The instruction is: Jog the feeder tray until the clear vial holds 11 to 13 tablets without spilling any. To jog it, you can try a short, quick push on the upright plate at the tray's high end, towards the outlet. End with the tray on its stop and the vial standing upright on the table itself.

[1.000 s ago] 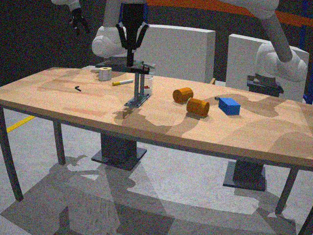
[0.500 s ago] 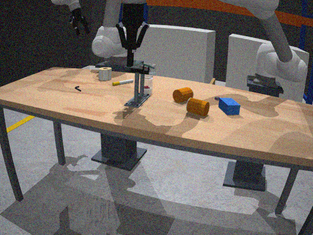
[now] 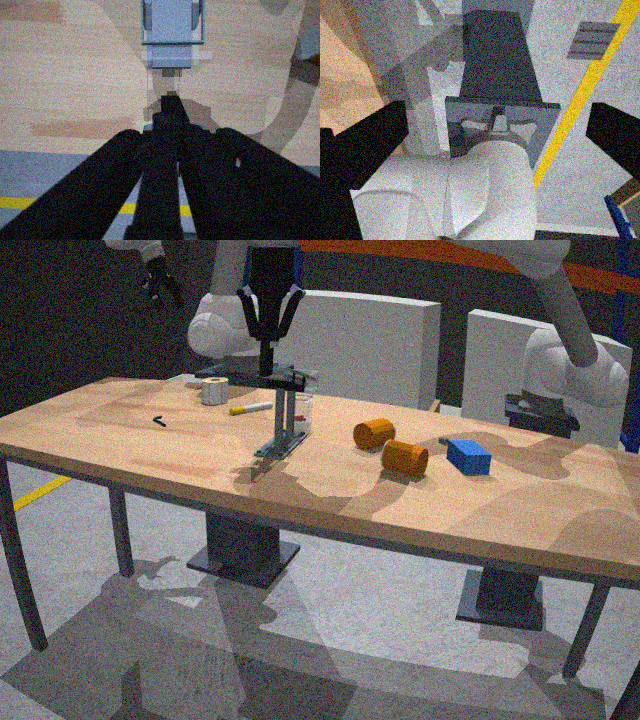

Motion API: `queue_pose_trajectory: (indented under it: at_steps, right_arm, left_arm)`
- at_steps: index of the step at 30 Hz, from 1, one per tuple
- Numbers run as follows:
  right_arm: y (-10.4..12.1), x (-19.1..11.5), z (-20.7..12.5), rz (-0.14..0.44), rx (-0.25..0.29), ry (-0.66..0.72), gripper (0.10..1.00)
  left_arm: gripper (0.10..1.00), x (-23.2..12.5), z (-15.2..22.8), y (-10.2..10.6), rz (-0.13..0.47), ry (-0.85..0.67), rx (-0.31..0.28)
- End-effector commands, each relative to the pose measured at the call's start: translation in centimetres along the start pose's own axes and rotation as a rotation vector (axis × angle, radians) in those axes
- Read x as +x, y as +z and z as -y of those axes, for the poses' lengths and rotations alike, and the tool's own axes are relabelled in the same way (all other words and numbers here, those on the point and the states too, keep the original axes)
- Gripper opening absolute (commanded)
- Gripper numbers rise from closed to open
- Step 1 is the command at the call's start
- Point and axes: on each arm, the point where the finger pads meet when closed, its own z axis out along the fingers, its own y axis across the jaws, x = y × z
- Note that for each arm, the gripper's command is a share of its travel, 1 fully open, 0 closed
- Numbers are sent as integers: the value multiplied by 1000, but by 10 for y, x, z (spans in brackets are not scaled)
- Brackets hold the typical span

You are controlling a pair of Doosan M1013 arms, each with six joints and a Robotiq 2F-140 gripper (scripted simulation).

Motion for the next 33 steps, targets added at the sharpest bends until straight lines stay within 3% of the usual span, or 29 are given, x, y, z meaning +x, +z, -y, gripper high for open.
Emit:
queue_pose_trajectory:
  at_steps: [1,23,28,33]
  right_arm:
    - [0,-3,-2,3,-3,5,1000]
    - [0,-3,-2,3,-3,5,1000]
    - [0,-3,-2,3,-3,5,1000]
    - [0,-3,-2,3,-3,5,1000]
  left_arm:
    - [99,-1,-4,1,-6,0,-5]
    - [99,27,1,7,0,0,2]
    - [99,-1,-4,1,-5,1,-3]
    - [99,-2,-4,0,-5,-1,-3]
